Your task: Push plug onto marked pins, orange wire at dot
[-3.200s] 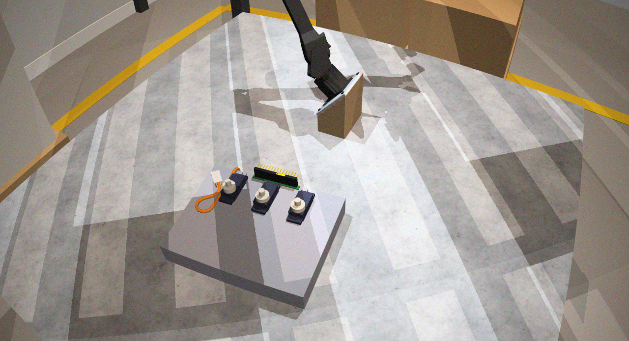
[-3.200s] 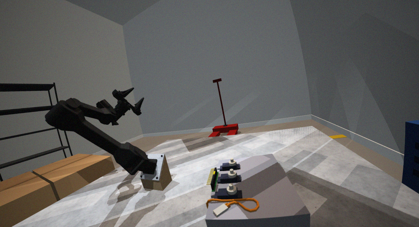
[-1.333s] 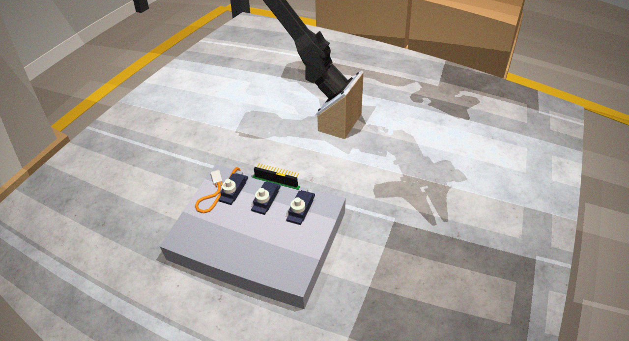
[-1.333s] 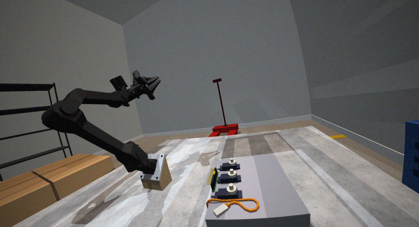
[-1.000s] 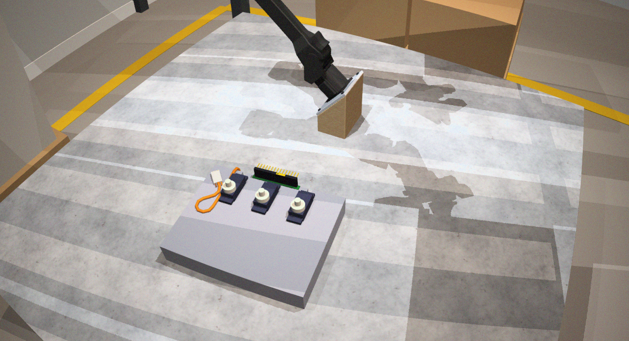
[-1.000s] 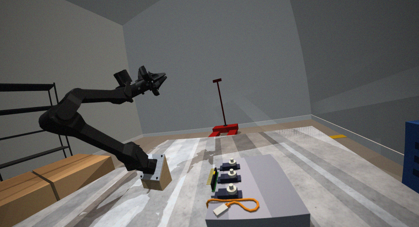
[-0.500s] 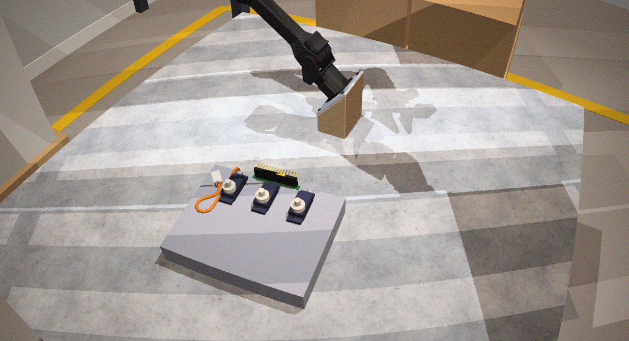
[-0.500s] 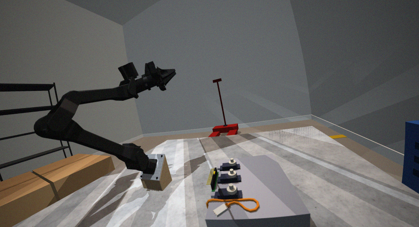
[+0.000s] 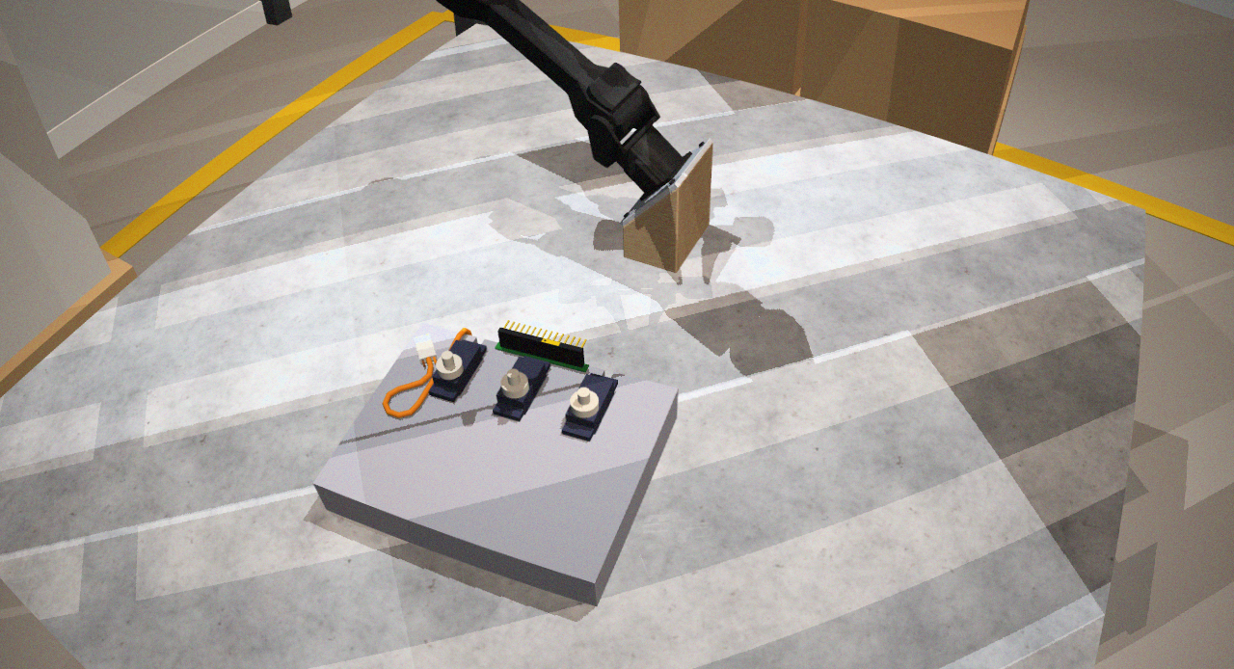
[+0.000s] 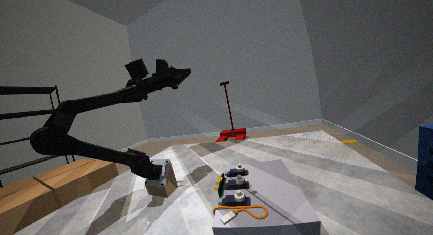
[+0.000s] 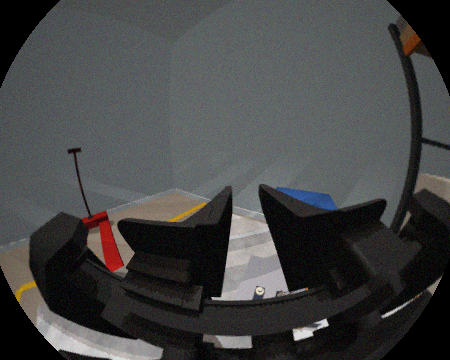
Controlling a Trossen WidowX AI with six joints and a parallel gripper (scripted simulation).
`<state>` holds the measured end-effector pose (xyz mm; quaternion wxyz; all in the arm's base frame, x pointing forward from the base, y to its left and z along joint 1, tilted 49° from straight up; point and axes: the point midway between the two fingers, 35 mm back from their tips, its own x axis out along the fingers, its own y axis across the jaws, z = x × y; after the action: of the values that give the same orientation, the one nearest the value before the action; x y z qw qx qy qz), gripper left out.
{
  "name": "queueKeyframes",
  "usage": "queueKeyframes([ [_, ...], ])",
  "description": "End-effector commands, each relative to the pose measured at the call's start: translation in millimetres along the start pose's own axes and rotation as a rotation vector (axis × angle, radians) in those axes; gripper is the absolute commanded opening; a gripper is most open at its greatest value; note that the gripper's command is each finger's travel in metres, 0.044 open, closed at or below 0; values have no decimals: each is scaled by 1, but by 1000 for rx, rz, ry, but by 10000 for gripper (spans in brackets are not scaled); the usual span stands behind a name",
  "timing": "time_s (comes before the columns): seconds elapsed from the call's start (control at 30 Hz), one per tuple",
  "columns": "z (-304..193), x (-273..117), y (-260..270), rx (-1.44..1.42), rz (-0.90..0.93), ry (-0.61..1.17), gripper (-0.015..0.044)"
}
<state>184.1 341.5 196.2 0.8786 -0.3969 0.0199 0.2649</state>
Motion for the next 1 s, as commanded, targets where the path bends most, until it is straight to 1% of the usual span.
queueKeyframes([
  [0.0,-4,6,-18,59,-12,4,115],
  [0.4,-26,24,-68,197,-64,29,115],
  [0.97,-59,33,-138,379,-152,38,115],
])
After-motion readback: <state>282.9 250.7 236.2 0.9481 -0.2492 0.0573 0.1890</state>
